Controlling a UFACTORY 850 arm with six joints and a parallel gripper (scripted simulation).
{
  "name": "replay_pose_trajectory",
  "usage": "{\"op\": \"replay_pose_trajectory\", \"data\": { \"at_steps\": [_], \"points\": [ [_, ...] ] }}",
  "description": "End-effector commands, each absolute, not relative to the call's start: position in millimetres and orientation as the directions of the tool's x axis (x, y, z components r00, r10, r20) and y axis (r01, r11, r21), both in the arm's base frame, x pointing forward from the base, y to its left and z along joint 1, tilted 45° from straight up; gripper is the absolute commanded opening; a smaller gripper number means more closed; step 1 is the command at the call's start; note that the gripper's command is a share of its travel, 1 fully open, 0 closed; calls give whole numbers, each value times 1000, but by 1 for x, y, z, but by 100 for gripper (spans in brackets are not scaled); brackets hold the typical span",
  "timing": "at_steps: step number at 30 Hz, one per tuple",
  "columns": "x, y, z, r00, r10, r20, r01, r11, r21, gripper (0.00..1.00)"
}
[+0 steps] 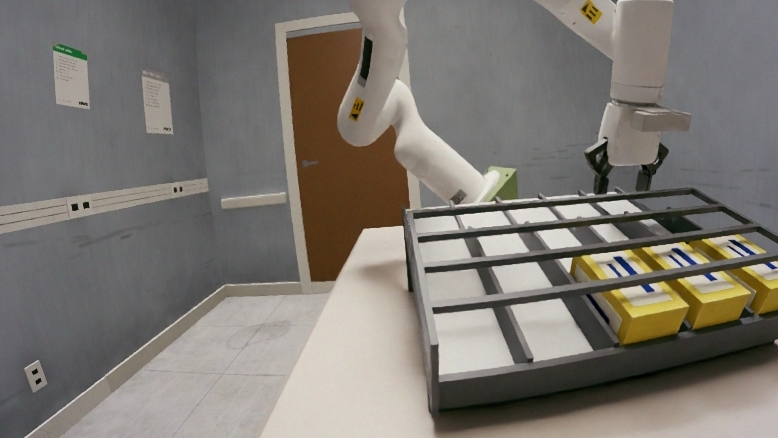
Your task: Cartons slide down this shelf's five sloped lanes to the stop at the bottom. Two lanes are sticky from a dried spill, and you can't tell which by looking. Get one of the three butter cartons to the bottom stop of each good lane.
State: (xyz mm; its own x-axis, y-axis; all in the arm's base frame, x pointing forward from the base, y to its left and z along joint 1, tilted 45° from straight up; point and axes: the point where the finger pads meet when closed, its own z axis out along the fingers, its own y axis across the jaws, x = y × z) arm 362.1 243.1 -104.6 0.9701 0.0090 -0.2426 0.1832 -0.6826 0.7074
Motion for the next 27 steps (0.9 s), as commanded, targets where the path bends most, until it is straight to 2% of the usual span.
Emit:
{"op": "replay_pose_trajectory", "data": {
  "at_steps": [1,27],
  "points": [
    [368,265,-86,970,10,-241,183,-684,707,100],
    [367,265,-86,970,10,-242,183,-683,707,100]
  ]
}}
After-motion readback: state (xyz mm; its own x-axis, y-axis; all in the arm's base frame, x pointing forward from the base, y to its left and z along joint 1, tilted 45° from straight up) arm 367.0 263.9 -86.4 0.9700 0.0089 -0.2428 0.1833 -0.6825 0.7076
